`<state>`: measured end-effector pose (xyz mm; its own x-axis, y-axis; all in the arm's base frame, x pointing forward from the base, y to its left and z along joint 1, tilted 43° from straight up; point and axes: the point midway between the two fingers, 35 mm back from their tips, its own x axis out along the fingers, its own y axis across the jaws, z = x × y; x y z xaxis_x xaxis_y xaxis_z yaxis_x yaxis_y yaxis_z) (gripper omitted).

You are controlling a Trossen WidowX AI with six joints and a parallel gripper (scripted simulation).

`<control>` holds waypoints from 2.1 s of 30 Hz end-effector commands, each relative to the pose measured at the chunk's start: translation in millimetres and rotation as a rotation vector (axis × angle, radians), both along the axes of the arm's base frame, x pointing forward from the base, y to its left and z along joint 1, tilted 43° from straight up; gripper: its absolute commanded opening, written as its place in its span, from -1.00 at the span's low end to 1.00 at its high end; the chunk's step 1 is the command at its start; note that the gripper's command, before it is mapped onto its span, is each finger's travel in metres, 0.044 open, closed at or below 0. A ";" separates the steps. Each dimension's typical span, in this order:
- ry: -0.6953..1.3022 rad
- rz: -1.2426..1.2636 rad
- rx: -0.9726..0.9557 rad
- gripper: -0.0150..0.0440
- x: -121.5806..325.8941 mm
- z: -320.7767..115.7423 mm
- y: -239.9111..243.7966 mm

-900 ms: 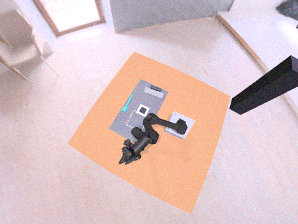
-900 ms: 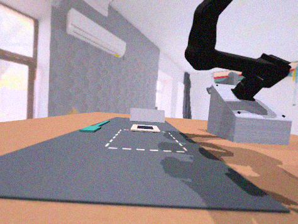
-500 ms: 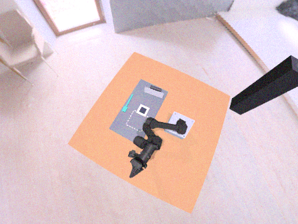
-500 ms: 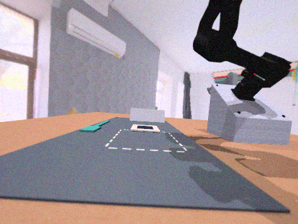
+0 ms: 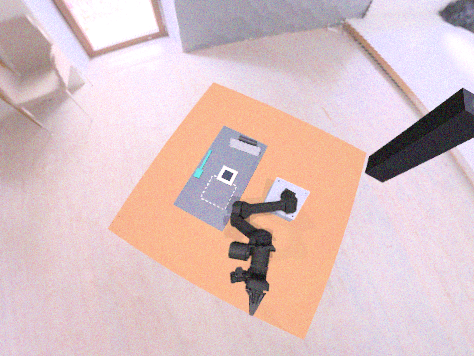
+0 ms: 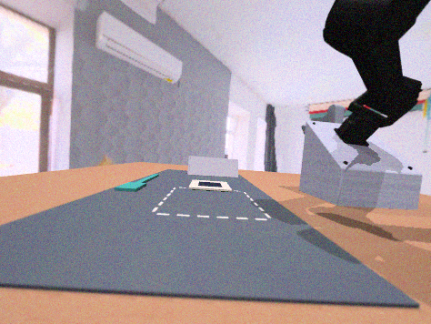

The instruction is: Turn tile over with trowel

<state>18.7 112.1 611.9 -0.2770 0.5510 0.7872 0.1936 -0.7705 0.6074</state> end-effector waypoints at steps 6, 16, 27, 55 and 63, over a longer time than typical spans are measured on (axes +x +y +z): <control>-0.150 0.184 0.172 -0.15 -86.2 16.4 -57.4; -0.299 0.389 0.370 -0.15 -161.2 11.1 -142.7; -0.434 0.619 0.584 -0.15 -206.4 -17.1 -245.4; -0.673 1.068 1.220 -0.15 -173.5 -165.9 -496.5; -0.742 1.217 1.410 -0.15 -129.6 -223.5 -550.2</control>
